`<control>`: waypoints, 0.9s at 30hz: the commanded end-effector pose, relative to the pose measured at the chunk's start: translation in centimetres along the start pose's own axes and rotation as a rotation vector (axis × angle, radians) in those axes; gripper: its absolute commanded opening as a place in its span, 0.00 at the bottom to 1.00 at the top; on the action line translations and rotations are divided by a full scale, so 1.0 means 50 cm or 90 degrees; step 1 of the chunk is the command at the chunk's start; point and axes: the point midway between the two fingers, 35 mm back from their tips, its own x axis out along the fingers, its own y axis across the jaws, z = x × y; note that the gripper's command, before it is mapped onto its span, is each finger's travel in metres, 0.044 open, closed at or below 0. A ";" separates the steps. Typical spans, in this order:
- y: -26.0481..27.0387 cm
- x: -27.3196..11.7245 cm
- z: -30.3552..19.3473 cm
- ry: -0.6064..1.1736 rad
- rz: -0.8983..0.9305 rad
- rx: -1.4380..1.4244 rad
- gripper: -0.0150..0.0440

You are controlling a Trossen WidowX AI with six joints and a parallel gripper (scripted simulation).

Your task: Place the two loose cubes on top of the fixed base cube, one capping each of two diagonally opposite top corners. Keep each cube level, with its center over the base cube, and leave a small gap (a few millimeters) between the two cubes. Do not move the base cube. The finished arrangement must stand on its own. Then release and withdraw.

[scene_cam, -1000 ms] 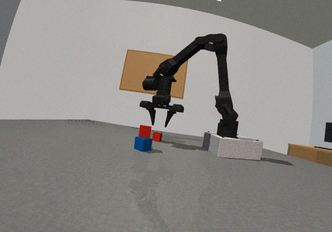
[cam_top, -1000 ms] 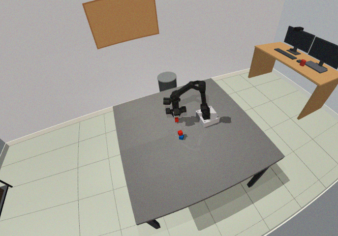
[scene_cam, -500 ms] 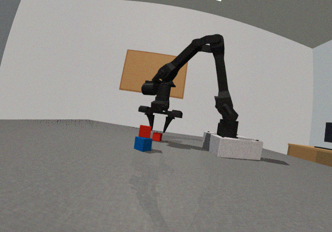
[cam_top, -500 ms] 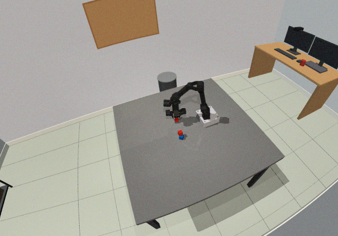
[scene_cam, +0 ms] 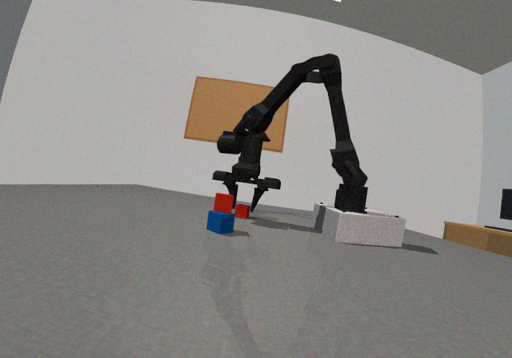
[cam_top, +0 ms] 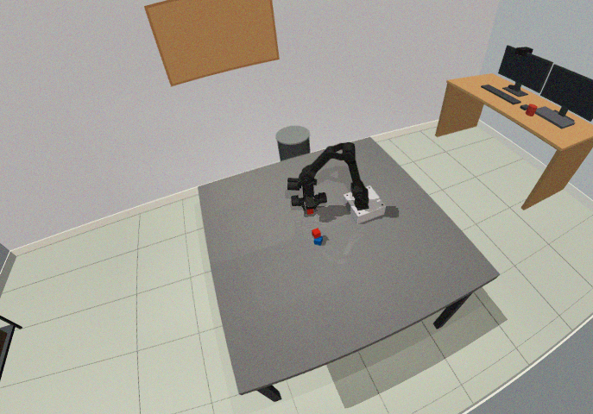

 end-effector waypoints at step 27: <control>-0.010 -0.116 -0.002 -0.002 0.001 0.002 0.43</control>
